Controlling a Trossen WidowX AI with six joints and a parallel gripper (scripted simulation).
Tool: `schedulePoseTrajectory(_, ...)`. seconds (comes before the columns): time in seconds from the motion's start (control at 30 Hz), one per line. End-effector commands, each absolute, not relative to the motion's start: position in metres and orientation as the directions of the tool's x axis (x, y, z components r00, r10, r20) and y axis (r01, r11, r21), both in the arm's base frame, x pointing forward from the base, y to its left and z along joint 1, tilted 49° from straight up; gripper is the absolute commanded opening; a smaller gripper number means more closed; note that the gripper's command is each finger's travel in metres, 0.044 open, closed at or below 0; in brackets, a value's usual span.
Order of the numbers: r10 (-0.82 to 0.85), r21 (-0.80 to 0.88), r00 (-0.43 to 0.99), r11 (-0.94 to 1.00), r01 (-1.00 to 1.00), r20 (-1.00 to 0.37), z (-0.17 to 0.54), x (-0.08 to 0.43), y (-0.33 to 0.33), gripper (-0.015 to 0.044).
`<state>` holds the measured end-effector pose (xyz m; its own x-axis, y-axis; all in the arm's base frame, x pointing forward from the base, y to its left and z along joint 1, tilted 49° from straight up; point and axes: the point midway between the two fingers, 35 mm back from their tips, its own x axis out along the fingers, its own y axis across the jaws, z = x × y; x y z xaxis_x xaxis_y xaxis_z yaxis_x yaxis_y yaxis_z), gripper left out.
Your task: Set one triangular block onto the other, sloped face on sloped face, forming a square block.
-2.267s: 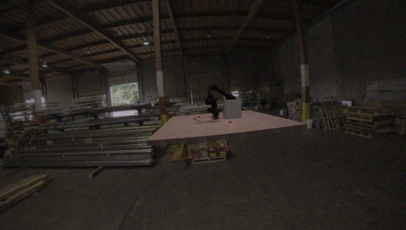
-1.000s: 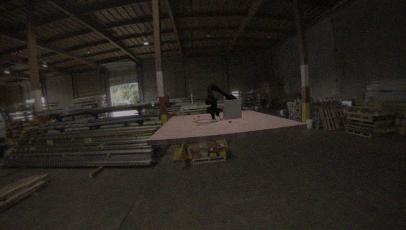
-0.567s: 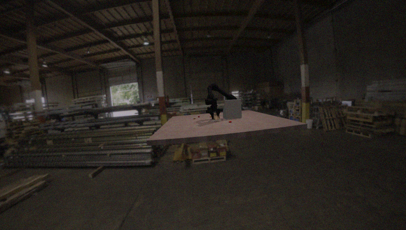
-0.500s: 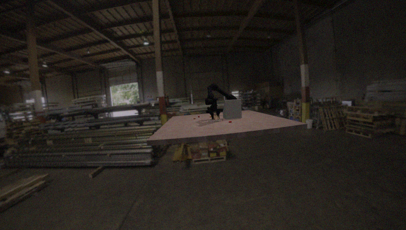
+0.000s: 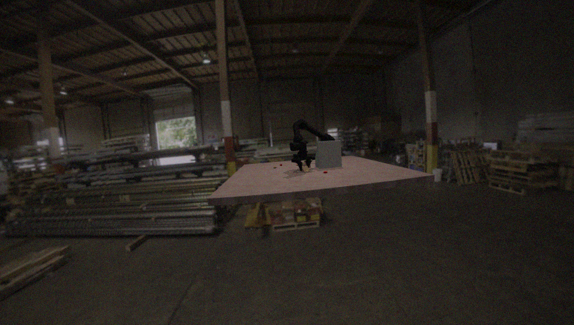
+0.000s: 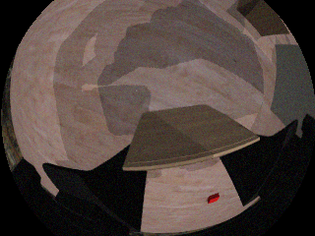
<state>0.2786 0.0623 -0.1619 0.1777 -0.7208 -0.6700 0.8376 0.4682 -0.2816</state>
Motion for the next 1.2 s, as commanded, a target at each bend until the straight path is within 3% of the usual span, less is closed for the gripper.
schedulePoseTrajectory(0.0,-0.723,-0.288,0.181,0.474,0.832,-0.666,-0.165,0.279,0.058,0.0)
schedulePoseTrajectory(0.07,-0.723,-0.289,0.181,0.474,0.832,-0.666,-0.165,0.279,0.058,0.0)
schedulePoseTrajectory(0.63,-0.722,-0.286,0.176,0.468,0.836,-0.669,-0.164,0.279,0.059,0.044)
schedulePoseTrajectory(1.17,-0.721,-0.286,0.174,0.469,0.835,-0.671,-0.125,0.268,0.103,0.044)
